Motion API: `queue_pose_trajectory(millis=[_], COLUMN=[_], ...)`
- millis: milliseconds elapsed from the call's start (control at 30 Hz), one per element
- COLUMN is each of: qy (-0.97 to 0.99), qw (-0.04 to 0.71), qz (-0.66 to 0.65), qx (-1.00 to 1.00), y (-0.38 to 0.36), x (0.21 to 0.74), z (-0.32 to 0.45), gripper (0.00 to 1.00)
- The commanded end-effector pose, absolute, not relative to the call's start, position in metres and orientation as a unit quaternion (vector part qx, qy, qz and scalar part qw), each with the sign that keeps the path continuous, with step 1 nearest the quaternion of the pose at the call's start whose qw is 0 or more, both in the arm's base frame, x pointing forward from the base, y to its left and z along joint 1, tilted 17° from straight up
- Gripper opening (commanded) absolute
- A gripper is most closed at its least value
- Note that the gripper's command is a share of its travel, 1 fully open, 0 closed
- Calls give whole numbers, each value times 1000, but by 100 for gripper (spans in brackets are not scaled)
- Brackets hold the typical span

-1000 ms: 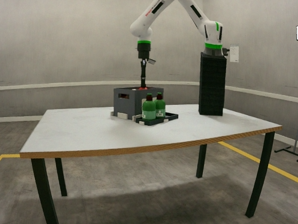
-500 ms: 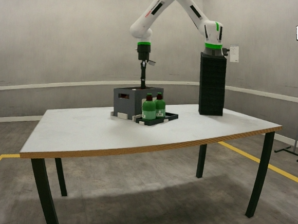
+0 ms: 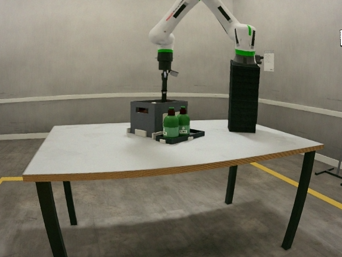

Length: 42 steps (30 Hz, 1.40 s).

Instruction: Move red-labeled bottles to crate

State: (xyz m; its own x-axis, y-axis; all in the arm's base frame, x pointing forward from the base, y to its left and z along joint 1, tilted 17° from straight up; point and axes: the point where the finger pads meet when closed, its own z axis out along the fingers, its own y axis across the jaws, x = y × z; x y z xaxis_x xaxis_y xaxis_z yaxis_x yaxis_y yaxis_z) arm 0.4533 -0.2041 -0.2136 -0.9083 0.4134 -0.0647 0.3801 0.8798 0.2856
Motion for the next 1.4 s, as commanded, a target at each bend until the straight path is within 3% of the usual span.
queue_pose_trajectory(millis=[0,1367], qy=[968,968], qw=[63,63], qz=[134,134], qx=[205,205], y=[-204,-203], x=[454,455], z=[-214,-220], gripper=[10,10])
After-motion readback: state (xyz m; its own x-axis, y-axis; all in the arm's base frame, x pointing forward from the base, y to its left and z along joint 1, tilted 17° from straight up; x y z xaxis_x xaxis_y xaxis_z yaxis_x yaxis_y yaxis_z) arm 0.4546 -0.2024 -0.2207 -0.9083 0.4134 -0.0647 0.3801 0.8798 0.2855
